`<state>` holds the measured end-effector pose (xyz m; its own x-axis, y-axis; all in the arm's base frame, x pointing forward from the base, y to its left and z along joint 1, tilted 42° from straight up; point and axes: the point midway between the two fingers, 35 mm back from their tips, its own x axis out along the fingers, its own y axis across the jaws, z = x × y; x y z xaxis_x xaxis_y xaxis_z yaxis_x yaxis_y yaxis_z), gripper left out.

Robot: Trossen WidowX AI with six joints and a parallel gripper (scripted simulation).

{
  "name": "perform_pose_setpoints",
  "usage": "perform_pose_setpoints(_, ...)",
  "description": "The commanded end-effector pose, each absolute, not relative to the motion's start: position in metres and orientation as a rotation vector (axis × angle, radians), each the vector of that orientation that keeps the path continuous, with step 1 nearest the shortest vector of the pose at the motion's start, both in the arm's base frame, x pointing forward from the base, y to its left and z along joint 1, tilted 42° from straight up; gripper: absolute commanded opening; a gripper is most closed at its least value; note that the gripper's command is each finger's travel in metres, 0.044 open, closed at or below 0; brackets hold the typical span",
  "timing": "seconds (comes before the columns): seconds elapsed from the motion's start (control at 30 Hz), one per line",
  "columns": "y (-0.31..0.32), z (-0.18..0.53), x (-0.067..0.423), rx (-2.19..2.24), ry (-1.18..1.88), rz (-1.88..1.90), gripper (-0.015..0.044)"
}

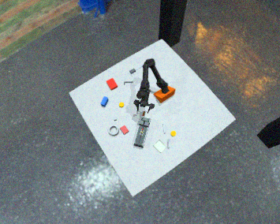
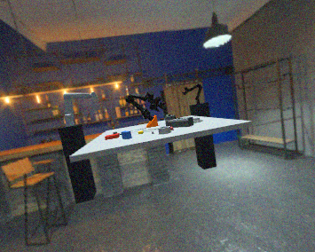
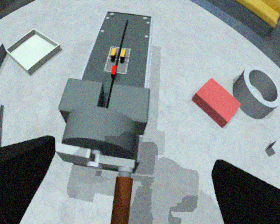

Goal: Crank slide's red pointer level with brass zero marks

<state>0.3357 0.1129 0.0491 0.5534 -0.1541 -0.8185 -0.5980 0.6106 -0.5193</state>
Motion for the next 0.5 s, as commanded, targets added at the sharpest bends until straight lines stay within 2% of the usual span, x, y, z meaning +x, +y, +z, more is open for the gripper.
perform_pose_setpoints(0.0,0.099,0.032,0.333,-0.911,0.987,0.316,0.0440)
perform_pose_setpoints(0.47,0.076,0.009,0.330,-0.914,0.985,0.315,0.0440)
